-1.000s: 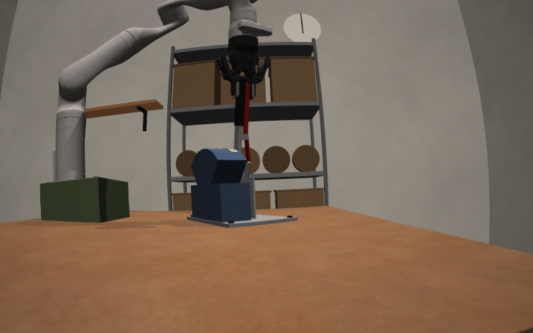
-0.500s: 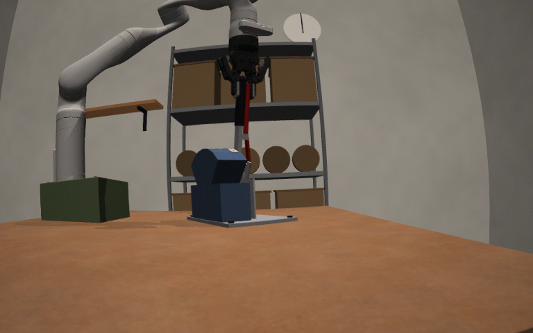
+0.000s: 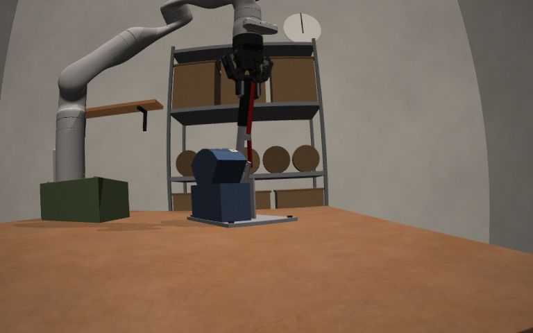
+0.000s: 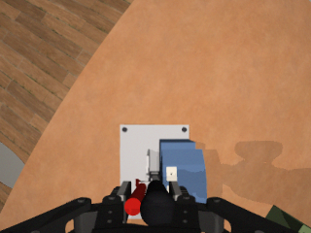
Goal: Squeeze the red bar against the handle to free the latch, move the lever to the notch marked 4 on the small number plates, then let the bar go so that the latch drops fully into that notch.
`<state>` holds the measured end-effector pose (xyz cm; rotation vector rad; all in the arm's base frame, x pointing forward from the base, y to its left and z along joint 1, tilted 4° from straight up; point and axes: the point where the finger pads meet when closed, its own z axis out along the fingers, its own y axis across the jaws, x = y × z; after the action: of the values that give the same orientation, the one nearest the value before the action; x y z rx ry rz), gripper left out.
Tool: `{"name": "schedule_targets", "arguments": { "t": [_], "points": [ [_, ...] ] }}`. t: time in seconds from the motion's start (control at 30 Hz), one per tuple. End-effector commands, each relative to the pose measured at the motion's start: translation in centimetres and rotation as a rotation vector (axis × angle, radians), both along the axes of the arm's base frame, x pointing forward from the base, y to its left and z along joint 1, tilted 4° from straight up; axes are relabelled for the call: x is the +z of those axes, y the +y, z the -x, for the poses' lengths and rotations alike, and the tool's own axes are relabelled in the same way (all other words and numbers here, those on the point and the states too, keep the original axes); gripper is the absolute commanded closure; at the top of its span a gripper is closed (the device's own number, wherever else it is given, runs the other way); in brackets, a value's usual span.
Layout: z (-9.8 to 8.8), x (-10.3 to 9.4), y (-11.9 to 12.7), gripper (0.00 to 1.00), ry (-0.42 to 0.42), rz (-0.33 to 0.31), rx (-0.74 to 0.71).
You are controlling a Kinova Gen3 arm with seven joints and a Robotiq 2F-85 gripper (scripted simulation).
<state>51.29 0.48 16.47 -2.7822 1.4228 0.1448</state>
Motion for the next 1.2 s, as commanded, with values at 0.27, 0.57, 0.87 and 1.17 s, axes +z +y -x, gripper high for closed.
{"name": "schedule_targets", "arguments": {
  "t": [0.27,0.57,0.87,1.17],
  "points": [
    [-1.9,-1.2,-2.5,1.00,-0.013,0.014,0.005],
    [-2.7,-1.9,-3.2,1.00,-0.013,0.014,0.010],
    [-2.8,-2.0,-3.4,1.00,-0.013,0.014,0.011],
    [-2.8,-2.0,-3.4,1.00,-0.013,0.014,0.011]
  ]
}}
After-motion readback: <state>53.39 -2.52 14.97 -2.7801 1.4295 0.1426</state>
